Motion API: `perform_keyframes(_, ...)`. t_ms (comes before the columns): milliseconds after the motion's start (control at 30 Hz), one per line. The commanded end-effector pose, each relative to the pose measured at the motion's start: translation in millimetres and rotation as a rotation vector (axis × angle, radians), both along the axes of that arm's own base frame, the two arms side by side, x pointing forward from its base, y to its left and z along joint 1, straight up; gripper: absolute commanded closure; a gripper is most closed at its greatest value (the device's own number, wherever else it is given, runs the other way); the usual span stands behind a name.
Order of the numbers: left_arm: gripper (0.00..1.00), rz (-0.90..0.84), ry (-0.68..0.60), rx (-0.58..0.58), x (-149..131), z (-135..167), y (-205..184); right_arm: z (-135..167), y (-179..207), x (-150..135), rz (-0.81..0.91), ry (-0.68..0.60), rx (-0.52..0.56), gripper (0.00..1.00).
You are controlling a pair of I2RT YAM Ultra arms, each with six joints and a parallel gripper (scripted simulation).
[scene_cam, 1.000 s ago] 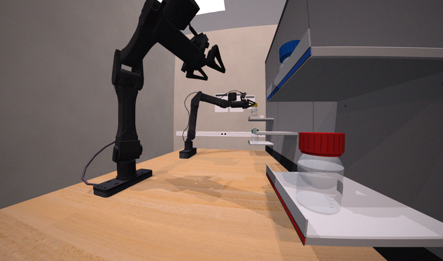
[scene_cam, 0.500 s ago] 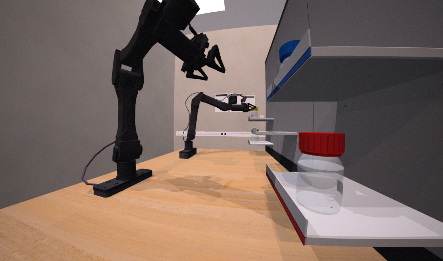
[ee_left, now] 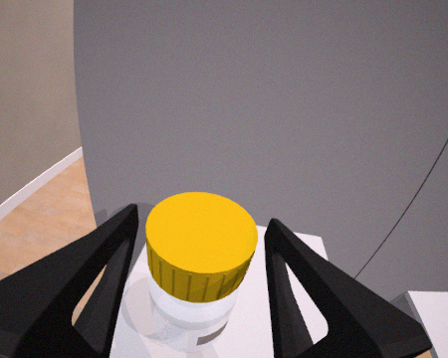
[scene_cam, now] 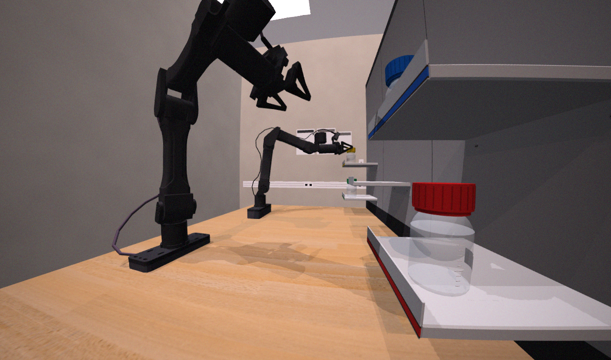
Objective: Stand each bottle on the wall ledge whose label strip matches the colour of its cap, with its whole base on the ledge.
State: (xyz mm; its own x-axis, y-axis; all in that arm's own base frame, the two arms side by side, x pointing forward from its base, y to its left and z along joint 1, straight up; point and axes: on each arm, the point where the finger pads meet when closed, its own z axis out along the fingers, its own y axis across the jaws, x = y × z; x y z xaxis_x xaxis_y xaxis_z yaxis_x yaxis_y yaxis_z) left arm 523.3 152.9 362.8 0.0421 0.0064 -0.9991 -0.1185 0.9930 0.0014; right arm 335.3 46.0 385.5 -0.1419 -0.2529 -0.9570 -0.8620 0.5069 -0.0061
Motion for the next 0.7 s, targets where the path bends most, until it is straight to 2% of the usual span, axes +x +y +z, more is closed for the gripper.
perform_keyframes(0,0.30,0.010,-0.026,-0.001,-12.9,8.5,1.0,7.5,1.4,-3.3,0.009,-0.013,0.013,0.11)
perform_keyframes(333,0.30,0.001,-0.019,-0.003,-33.0,5.6,0.2,7.5,1.4,-3.3,0.009,-0.013,0.013,0.11)
perform_keyframes(600,0.30,0.002,0.023,-0.020,-106.7,-9.7,-9.6,7.5,1.4,-3.3,0.009,-0.013,0.013,0.11)
perform_keyframes(667,0.30,0.002,0.024,-0.013,-112.7,-10.2,-10.6,7.5,1.4,-3.3,0.009,-0.013,0.013,0.11)
